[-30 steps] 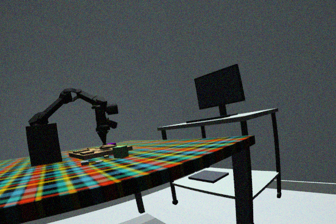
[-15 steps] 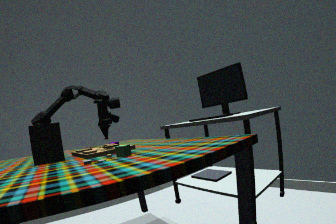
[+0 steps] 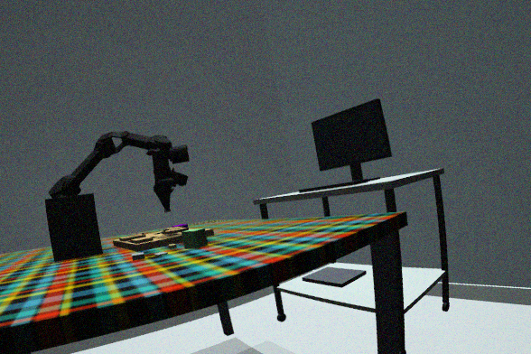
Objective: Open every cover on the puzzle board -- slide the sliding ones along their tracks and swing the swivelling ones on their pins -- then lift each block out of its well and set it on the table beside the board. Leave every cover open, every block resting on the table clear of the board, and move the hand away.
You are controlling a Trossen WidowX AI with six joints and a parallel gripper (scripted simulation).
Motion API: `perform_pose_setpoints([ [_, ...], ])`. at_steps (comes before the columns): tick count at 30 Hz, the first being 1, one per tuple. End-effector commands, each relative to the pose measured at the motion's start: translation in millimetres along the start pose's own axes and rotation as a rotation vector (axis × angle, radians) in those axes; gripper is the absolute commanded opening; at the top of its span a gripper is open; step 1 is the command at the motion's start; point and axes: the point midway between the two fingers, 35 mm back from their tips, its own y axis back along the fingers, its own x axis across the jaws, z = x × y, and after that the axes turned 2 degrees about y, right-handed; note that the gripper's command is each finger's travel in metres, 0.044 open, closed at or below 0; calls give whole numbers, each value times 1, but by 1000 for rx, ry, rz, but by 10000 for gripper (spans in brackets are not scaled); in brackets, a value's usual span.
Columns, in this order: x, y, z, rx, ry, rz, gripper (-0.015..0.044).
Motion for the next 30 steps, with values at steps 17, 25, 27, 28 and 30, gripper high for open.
perform_pose_setpoints([
  [17,-79,8,-24,-5,-10,-22,80],
  [25,-108,8,-38,-4,-10,-24,80],
  [27,-115,8,-42,-4,-10,-24,80],
  [28,-118,8,-44,-4,-10,-24,80],
  [30,-125,8,-48,-3,-10,-24,80],
])
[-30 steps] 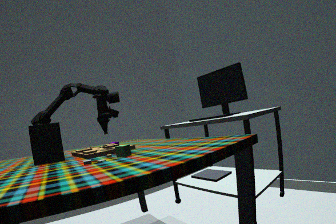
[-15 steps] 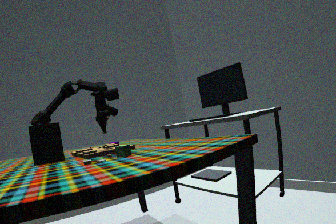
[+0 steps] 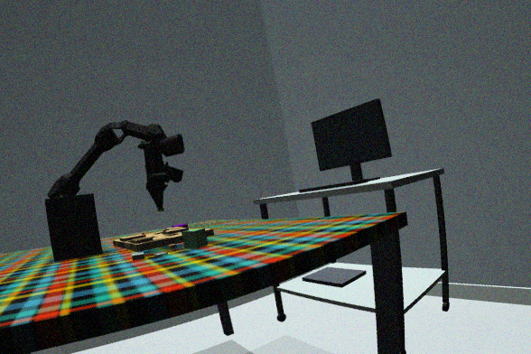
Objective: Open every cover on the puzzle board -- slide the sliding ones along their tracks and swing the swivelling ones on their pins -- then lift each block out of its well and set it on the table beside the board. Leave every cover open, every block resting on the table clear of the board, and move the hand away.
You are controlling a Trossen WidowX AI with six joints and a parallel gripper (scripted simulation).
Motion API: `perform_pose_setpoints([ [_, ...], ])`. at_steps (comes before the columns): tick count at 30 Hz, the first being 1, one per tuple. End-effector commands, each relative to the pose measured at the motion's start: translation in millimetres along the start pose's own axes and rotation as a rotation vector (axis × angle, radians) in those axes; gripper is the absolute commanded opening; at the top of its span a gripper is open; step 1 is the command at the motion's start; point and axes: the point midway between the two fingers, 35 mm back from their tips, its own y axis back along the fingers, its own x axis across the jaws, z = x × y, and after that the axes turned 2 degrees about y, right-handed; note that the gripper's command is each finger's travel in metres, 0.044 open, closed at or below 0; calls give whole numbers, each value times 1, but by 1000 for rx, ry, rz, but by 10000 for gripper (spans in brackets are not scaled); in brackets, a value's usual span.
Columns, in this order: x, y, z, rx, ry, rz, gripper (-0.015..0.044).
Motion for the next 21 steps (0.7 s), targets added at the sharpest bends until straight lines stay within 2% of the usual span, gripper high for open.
perform_pose_setpoints([
  [1,-18,-1,-10,2,0,-1,80],
  [21,-71,-6,-50,6,4,13,80],
])
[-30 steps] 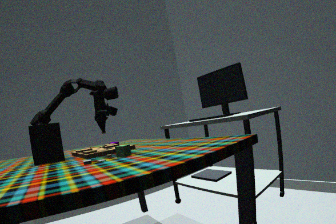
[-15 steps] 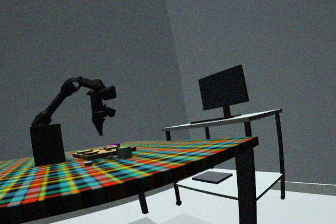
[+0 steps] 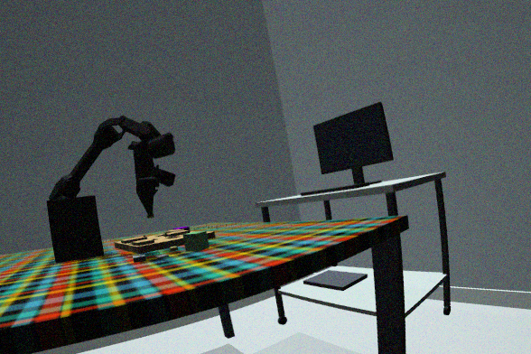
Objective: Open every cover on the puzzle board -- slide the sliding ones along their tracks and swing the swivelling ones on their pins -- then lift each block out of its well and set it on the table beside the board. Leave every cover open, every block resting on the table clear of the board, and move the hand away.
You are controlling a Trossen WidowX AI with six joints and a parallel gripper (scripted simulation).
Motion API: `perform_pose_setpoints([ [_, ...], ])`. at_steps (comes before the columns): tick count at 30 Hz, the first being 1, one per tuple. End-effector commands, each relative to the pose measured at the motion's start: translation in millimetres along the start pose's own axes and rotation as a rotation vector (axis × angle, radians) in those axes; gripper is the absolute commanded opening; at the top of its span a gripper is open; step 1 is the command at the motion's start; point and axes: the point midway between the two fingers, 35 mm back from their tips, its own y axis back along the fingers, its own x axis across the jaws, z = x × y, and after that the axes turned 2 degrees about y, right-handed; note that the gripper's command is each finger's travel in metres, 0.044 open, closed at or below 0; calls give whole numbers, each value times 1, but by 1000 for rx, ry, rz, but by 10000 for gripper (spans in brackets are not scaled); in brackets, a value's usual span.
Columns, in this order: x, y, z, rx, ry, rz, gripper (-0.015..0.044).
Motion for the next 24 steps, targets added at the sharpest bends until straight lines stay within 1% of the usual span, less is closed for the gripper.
perform_pose_setpoints([
  [1,-6,-1,-5,2,4,1,80],
  [24,-7,-39,-2,1,4,-1,80],
])
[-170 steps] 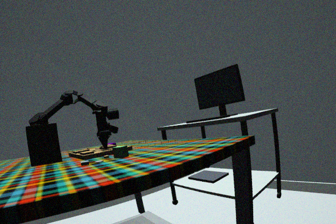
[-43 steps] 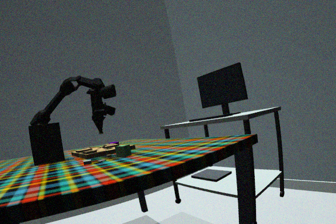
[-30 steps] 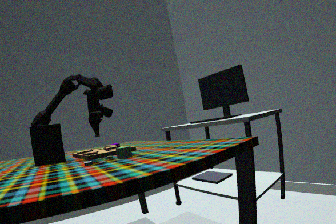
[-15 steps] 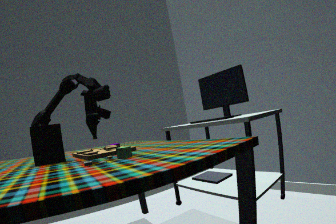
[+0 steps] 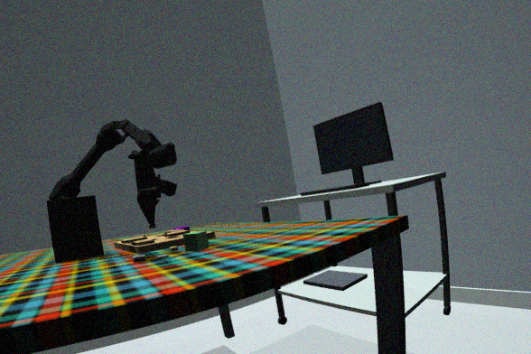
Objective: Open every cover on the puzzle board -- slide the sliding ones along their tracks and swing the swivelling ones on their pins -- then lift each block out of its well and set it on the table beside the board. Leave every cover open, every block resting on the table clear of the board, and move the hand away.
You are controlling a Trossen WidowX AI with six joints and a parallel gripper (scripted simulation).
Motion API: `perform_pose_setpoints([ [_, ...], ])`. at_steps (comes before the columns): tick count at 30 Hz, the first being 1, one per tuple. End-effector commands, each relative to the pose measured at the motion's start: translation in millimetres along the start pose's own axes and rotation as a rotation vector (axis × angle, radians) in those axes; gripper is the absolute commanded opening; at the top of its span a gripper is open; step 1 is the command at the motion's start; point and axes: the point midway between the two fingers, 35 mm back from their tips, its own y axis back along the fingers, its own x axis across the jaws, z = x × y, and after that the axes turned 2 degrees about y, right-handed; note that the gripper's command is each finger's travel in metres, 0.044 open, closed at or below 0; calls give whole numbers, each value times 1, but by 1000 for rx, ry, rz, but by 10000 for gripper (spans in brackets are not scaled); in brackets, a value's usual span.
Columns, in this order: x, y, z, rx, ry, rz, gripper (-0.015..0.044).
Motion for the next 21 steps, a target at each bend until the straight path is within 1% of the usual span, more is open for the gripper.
perform_pose_setpoints([
  [1,1,-10,-1,3,-5,6,80],
  [21,2,-43,-1,3,-5,7,80],
])
